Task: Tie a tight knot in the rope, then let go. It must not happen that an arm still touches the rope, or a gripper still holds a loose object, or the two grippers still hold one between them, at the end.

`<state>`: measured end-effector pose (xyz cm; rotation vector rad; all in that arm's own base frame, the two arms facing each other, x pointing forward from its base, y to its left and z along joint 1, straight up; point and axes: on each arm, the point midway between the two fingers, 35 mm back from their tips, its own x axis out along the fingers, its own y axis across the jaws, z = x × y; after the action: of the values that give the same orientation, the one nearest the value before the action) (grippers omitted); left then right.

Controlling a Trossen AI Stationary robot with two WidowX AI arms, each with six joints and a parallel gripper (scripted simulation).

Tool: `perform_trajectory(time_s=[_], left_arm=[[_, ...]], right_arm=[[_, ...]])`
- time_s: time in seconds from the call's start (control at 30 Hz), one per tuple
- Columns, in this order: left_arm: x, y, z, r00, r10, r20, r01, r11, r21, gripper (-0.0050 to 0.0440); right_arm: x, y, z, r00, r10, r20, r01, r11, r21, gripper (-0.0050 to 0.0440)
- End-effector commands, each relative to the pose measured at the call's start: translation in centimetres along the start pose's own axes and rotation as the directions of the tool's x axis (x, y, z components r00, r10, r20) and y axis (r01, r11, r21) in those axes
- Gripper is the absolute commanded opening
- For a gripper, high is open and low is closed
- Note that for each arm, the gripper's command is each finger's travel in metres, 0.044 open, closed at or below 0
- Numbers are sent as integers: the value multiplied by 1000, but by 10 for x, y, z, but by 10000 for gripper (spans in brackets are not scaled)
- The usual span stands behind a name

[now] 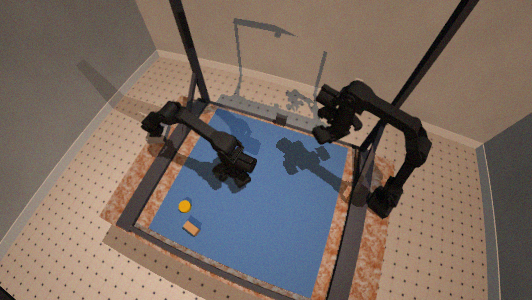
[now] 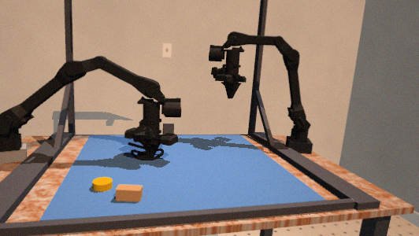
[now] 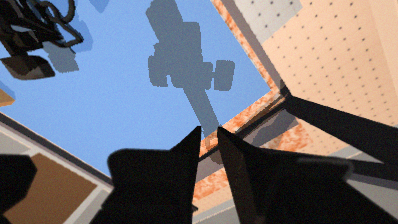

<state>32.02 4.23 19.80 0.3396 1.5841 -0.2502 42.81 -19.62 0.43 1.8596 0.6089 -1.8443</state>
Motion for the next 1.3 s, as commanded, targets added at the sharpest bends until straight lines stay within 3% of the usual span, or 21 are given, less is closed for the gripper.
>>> perform_trajectory(time_s=[0.0, 0.97, 1.27], left_arm=[[-8, 0, -2, 1000, 15, 22, -15, 1000, -8, 85], [-8, 0, -2, 1000, 15, 22, -15, 1000, -8, 85], [-8, 0, -2, 1000, 15, 22, -15, 1000, -8, 85]], right_arm=[[-10, 3, -1, 1000, 23, -11, -23, 1000, -5, 20], [-11, 3, -1, 1000, 24, -11, -24, 1000, -5, 20], [-25, 2, -1, 996, 76, -40, -76, 997, -1, 20]])
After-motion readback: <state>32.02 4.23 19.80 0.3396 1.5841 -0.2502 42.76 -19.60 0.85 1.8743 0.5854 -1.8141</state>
